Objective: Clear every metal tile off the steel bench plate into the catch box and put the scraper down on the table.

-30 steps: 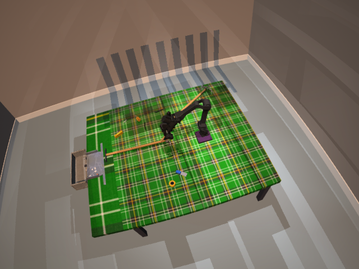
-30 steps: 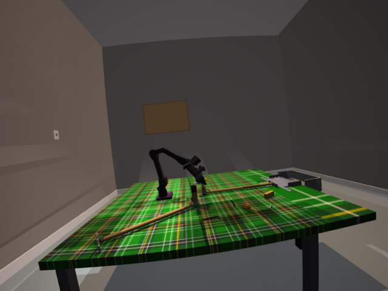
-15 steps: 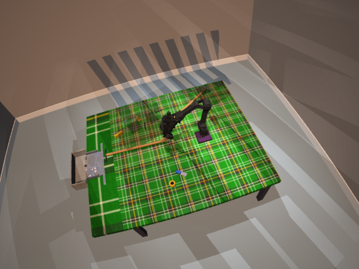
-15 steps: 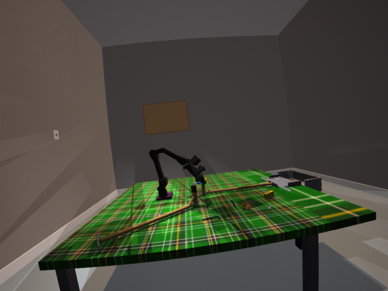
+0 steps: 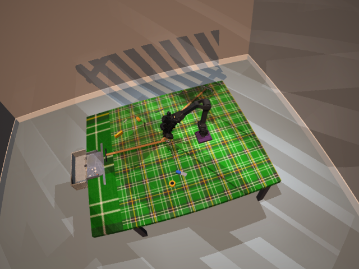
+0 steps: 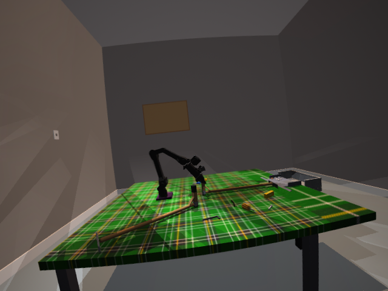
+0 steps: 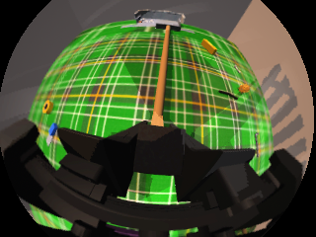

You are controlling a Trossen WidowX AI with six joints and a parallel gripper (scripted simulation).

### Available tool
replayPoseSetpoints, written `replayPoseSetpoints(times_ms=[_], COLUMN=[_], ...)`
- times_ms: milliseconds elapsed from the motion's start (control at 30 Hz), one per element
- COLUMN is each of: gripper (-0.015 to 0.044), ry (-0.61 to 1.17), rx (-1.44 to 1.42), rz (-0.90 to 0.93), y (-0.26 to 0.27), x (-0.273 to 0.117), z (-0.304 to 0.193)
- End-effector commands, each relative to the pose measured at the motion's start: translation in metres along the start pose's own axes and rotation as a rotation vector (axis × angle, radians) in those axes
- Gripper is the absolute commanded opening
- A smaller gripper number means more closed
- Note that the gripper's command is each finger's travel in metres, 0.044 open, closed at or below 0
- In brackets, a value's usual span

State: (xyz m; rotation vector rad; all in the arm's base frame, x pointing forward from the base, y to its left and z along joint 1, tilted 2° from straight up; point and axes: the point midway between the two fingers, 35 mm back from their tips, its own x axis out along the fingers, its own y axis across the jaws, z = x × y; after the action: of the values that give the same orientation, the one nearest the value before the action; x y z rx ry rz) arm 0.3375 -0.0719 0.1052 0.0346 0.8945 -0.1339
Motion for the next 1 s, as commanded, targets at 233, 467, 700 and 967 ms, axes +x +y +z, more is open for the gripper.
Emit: replayPoseSetpoints(times_ms=[233, 467, 700, 967], gripper=[0.0, 0.0, 0.0, 0.0], ry=[0.001, 0.002, 0.003, 0.003], rx=[-0.003, -0.005, -0.008, -0.011], rz=[0.006, 0.009, 0.013, 0.016], y=[0.013, 0.023, 0.032, 0.042], x=[-0.002, -0.002, -0.003, -0.004], z=[0.0, 0.0, -0.001, -0.003])
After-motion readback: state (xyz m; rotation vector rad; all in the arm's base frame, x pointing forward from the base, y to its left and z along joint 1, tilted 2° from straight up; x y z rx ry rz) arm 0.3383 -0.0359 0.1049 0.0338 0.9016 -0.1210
